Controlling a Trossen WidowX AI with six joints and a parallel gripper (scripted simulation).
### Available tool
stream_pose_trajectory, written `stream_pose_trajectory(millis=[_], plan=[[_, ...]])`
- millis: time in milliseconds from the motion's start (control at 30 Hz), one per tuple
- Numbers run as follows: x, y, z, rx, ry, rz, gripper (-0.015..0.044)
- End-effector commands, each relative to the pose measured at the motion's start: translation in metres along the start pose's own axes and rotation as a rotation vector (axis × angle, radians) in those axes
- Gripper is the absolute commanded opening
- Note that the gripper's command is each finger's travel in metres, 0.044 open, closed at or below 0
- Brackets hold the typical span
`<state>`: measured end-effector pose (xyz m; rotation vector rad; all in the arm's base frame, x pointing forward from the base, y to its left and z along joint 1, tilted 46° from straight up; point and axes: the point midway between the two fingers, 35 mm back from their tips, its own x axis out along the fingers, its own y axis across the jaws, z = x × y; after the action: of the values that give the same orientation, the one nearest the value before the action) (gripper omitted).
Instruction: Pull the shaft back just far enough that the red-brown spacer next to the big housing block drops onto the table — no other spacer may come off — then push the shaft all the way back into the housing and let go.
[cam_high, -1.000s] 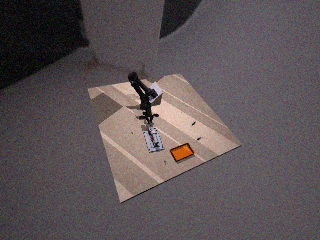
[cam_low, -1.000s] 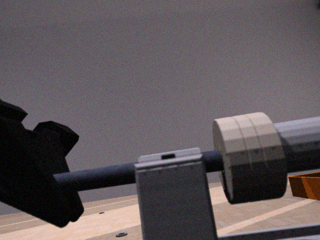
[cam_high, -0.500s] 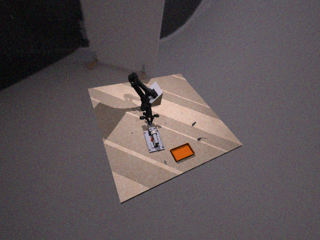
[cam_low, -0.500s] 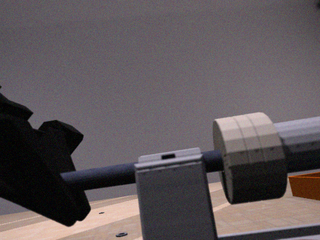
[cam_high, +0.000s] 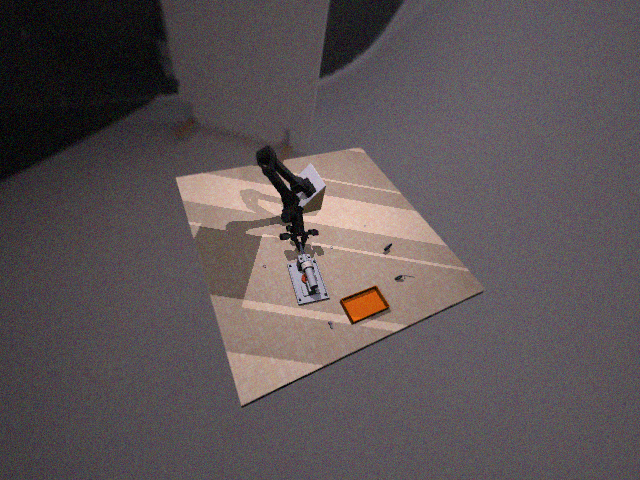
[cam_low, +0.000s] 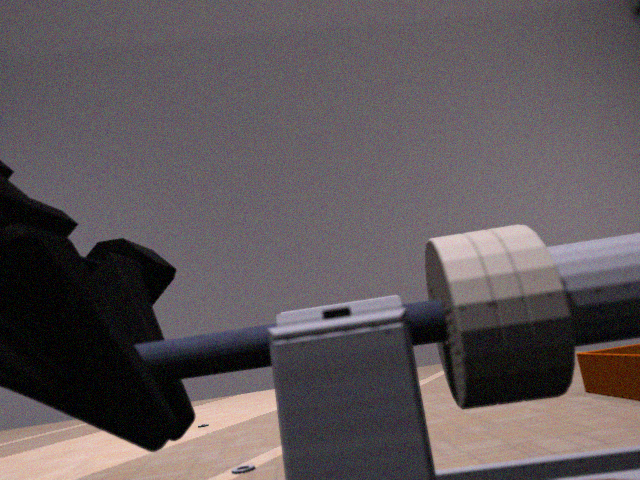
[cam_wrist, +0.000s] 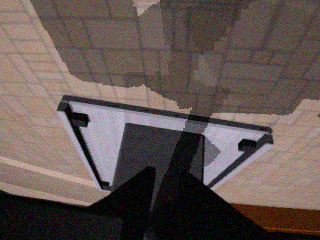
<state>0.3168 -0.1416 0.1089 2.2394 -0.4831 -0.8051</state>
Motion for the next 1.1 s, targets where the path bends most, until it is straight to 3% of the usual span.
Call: stream_pose_trajectory(millis=[0, 1067], plan=[[0.0019, 0.0004, -0.0036, 0.003, 0.006, -0.002, 0.0], [0.0094, 0.0004, -0.0114, 0.003, 0.006, -0.001, 0.0]])
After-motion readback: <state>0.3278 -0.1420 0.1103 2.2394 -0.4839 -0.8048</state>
